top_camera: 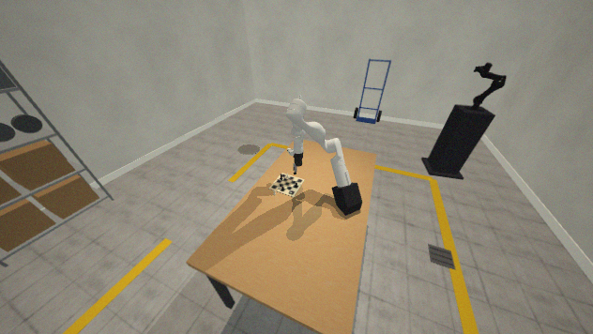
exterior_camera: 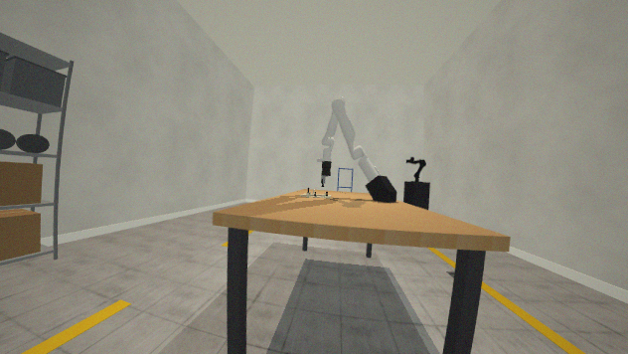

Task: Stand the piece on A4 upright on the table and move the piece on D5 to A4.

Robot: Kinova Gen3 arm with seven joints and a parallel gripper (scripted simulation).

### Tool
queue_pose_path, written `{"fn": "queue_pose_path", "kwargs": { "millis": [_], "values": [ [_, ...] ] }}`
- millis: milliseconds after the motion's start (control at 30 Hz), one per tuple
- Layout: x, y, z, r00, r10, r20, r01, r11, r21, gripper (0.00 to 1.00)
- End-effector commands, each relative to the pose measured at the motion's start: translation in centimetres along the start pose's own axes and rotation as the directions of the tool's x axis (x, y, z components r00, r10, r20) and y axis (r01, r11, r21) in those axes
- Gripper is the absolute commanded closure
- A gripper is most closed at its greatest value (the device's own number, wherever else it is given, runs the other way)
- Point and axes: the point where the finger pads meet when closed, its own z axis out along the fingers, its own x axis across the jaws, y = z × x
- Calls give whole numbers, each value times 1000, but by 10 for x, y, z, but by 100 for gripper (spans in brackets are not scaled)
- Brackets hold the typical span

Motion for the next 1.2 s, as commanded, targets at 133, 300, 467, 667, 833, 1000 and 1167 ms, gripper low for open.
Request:
{"fn": "queue_pose_path", "kwargs": {
  "millis": [133, 300, 467, 667, 833, 1000, 1167],
  "values": [
    [1, 4, 21, 1000, 11, 5, -11, 1000, -6, 100],
    [1, 4, 34, 1000, 11, 5, -11, 1000, -6, 100],
    [1, 4, 42, 1000, 11, 5, -11, 1000, -6, 100],
    [1, 4, 53, 1000, 11, 5, -11, 1000, -6, 100],
    [0, 4, 58, 1000, 11, 5, -11, 1000, -6, 100],
    [0, 4, 60, 1000, 11, 5, -11, 1000, -6, 100],
    [0, 4, 60, 1000, 11, 5, -11, 1000, -6, 100]
  ]
}}
